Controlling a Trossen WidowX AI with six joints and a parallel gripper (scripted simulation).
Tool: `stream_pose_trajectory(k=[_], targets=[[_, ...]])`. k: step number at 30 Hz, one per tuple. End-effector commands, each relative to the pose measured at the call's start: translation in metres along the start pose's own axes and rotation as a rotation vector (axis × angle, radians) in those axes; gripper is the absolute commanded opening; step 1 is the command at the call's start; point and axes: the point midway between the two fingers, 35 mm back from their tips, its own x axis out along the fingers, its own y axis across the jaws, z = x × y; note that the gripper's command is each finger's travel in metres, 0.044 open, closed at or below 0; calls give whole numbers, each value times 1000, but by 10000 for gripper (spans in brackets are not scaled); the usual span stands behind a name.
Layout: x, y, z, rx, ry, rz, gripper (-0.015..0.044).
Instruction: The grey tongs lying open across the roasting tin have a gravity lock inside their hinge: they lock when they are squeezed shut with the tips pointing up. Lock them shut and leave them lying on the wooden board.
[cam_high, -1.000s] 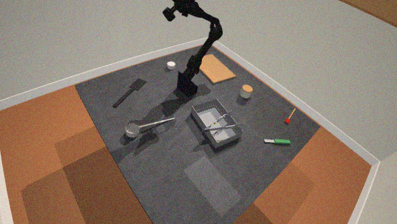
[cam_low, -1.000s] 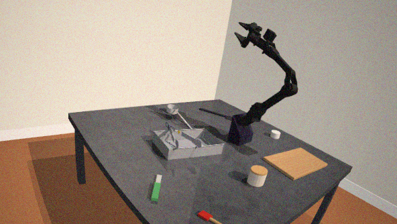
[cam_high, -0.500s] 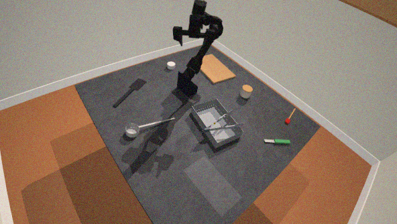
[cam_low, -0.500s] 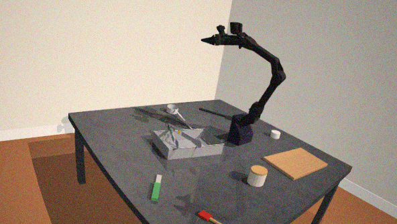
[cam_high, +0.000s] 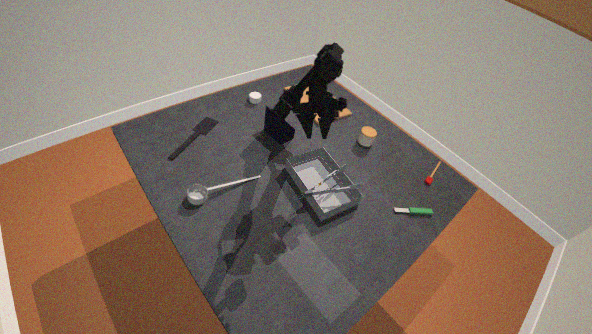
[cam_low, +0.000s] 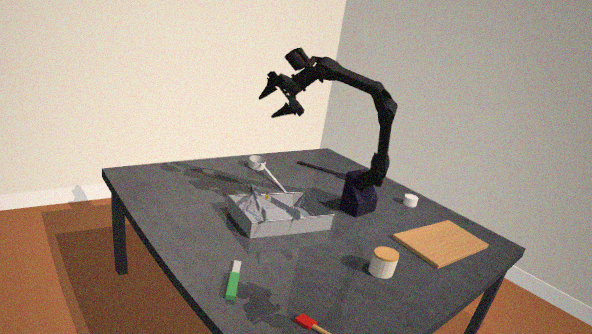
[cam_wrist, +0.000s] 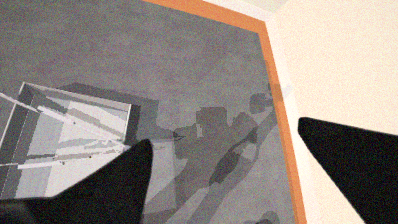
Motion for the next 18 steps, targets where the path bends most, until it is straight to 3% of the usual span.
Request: stream_pose_trajectory(k=[1, 14, 18], targets=[[54, 49, 3, -331, 103, 192, 440], [154, 178, -25, -1082, 170, 748, 440], [158, 186, -28, -1124, 165, 786, 440]])
